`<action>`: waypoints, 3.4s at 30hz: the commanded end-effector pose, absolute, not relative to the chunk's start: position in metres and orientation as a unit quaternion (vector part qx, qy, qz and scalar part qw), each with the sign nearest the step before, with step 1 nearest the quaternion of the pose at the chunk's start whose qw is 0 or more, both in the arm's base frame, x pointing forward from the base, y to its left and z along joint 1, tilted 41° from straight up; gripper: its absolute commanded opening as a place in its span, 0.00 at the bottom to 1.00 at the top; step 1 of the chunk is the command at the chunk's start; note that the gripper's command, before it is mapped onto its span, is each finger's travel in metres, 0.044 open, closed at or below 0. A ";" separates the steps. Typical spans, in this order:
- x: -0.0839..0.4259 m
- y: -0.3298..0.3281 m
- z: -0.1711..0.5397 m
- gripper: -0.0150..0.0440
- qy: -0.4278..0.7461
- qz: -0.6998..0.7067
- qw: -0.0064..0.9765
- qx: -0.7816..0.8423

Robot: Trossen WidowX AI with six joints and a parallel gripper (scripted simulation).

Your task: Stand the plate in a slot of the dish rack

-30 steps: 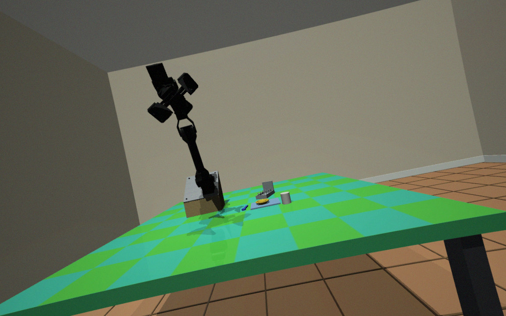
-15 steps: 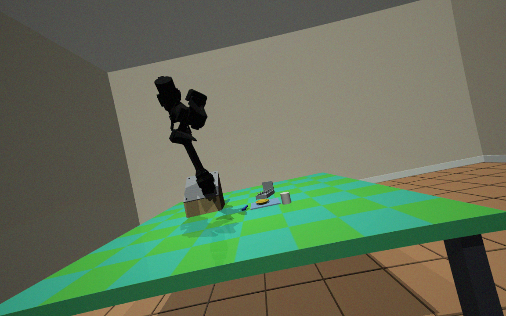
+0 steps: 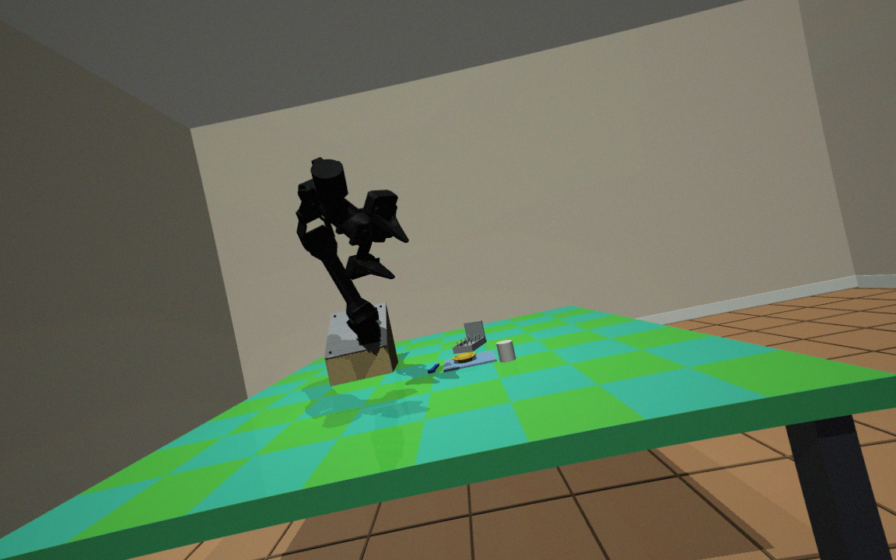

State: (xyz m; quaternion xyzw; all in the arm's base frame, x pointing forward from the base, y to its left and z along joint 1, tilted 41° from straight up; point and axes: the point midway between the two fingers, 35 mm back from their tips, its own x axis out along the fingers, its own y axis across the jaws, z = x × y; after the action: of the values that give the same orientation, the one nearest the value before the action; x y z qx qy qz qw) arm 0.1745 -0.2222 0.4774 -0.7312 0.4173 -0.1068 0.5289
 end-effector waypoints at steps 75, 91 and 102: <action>0.293 -0.114 0.043 0.93 0.647 -0.247 0.679 -0.244; 0.292 -0.131 0.026 0.93 0.647 -0.248 0.678 -0.245; 0.291 -0.135 0.022 0.91 0.647 -0.248 0.678 -0.245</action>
State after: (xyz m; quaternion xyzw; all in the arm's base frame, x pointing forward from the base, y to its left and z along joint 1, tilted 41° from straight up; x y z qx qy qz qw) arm 0.2917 -0.1347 0.0250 -0.2439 0.6437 -0.2522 0.6801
